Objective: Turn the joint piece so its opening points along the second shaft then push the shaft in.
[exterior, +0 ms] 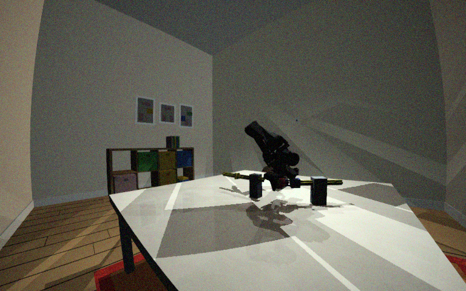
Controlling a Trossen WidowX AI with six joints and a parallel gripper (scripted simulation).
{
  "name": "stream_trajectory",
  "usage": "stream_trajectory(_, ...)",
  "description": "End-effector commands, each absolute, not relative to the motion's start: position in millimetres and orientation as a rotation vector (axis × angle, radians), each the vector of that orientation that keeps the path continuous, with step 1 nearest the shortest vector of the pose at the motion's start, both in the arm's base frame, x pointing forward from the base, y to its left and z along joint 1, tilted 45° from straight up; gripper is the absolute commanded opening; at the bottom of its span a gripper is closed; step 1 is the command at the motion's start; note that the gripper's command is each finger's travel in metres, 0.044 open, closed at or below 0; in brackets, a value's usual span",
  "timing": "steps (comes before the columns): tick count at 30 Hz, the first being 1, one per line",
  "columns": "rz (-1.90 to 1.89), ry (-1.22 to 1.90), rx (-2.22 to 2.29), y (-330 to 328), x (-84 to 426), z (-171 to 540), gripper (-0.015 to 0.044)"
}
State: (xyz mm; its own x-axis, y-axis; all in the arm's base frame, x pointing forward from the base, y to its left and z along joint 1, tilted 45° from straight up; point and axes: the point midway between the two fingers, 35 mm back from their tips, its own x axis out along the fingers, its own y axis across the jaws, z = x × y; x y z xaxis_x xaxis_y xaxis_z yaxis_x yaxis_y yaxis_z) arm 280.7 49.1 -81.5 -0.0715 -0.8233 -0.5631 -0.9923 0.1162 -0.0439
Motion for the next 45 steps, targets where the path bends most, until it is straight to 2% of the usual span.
stream_trajectory(1,0.495,1.948,-1.756,49.0,280.5,-81.5,0.0105)
stream_trajectory(3,0.495,1.948,-1.756,49.0,280.5,-81.5,0.0147)
stream_trajectory(5,0.495,1.948,-1.756,49.0,280.5,-81.5,0.0147)
stream_trajectory(16,0.495,1.948,-1.756,49.0,280.5,-81.5,0.0436)
stream_trajectory(29,0.508,1.937,-1.742,49.5,280.2,-80.7,0.0440)
stream_trajectory(45,0.775,1.571,-1.509,66.3,280.1,-59.9,0.0440)
